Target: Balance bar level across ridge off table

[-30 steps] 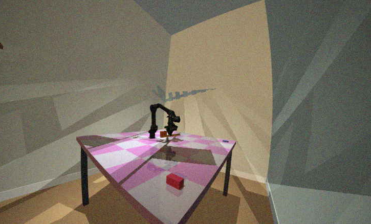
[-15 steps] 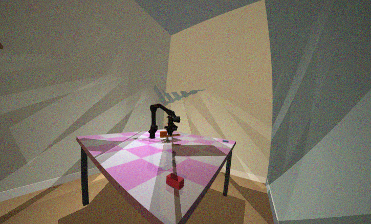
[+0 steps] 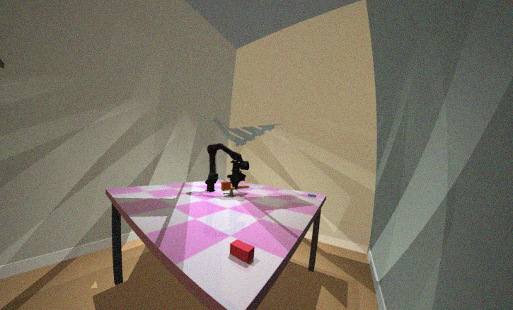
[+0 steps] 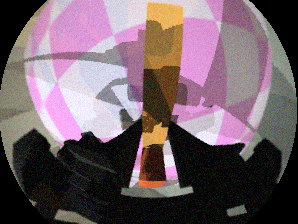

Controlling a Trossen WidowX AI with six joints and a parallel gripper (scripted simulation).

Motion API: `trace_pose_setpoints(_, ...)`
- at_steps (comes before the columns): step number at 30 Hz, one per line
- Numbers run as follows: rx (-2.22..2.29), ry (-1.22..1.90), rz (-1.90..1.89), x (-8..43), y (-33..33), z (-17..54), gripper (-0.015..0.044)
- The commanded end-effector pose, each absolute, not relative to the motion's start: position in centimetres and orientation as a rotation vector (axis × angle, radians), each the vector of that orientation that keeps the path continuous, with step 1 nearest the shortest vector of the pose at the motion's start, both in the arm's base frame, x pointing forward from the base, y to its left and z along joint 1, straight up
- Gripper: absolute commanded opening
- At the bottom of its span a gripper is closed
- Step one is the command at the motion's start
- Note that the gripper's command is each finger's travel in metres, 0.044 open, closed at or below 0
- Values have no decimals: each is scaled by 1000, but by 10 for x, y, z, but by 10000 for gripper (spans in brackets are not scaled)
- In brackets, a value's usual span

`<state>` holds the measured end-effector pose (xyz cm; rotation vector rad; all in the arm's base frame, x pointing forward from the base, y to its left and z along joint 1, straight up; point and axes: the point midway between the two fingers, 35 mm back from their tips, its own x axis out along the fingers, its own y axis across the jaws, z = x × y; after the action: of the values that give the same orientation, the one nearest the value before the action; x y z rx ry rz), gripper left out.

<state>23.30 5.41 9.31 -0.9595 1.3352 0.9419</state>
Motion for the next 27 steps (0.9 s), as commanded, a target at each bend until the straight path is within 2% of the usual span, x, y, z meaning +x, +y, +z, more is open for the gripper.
trace_pose_setpoints(1, -955, 1333, 943, 233, 55, 93, 0)
trace_pose_setpoints(27, -955, 1333, 943, 233, 55, 90, 0)
